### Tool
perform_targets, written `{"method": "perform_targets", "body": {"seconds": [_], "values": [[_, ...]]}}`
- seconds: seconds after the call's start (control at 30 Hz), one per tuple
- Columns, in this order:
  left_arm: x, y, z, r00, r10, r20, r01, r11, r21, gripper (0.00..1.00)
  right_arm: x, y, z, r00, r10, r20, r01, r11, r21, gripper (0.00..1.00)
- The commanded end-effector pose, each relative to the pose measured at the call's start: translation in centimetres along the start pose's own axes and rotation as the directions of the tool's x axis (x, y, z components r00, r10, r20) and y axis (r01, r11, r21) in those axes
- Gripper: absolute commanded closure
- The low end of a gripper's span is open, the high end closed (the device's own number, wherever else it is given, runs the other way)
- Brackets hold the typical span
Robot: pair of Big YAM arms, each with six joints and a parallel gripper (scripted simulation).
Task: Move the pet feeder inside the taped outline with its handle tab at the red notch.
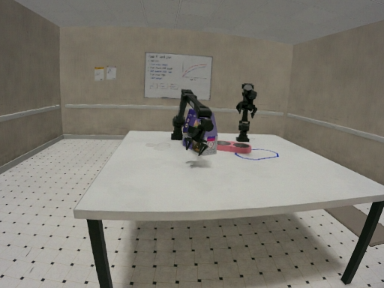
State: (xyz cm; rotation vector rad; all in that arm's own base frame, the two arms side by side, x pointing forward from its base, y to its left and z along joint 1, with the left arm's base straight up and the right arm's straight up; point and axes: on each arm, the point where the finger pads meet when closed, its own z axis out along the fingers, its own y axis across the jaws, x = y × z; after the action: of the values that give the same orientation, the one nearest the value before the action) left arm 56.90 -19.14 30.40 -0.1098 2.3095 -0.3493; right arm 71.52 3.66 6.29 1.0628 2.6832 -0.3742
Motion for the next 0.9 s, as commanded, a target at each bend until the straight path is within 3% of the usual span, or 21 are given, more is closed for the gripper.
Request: {"method": "perform_targets", "body": {"seconds": [0.0,0.2,0.3,0.53,0.6,0.63,0.67,0.87], "values": [[-0.8,-0.3,-0.6,1.000,0.000,0.020,0.000,1.000,0.008,0.00,-0.8,0.2,-1.4,1.000,0.011,0.018,-0.011,1.000,-0.021,0.00],[1.0,-0.8,-2.8,0.998,0.065,-0.011,-0.065,0.998,0.014,0.00,-0.1,0.8,-3.3,0.997,-0.059,0.046,0.062,0.996,-0.061,0.00],[1.6,-1.7,-6.8,0.991,0.130,-0.012,-0.130,0.991,0.034,0.00,0.2,1.7,-5.2,0.988,-0.125,0.087,0.134,0.984,-0.113,0.00],[5.3,-2.5,-19.8,0.959,0.283,0.005,-0.282,0.954,0.101,0.00,2.3,3.8,-11.9,0.936,-0.259,0.238,0.320,0.910,-0.265,0.00],[5.3,-2.5,-19.8,0.959,0.283,0.005,-0.282,0.954,0.101,0.00,2.3,3.8,-11.9,0.936,-0.259,0.238,0.320,0.910,-0.265,0.00],[5.9,-2.6,-22.1,0.951,0.310,0.015,-0.310,0.944,0.115,0.00,1.7,4.7,-14.8,0.917,-0.265,0.299,0.355,0.884,-0.305,0.00],[8.2,-1.8,-22.9,0.940,0.340,-0.014,-0.336,0.934,0.121,0.00,3.0,4.6,-15.0,0.899,-0.300,0.317,0.398,0.863,-0.312,0.00],[14.5,0.7,-31.9,0.885,0.466,0.003,-0.459,0.869,0.183,0.00,6.4,5.1,-24.1,0.745,-0.363,0.559,0.621,0.684,-0.384,0.00]]}}
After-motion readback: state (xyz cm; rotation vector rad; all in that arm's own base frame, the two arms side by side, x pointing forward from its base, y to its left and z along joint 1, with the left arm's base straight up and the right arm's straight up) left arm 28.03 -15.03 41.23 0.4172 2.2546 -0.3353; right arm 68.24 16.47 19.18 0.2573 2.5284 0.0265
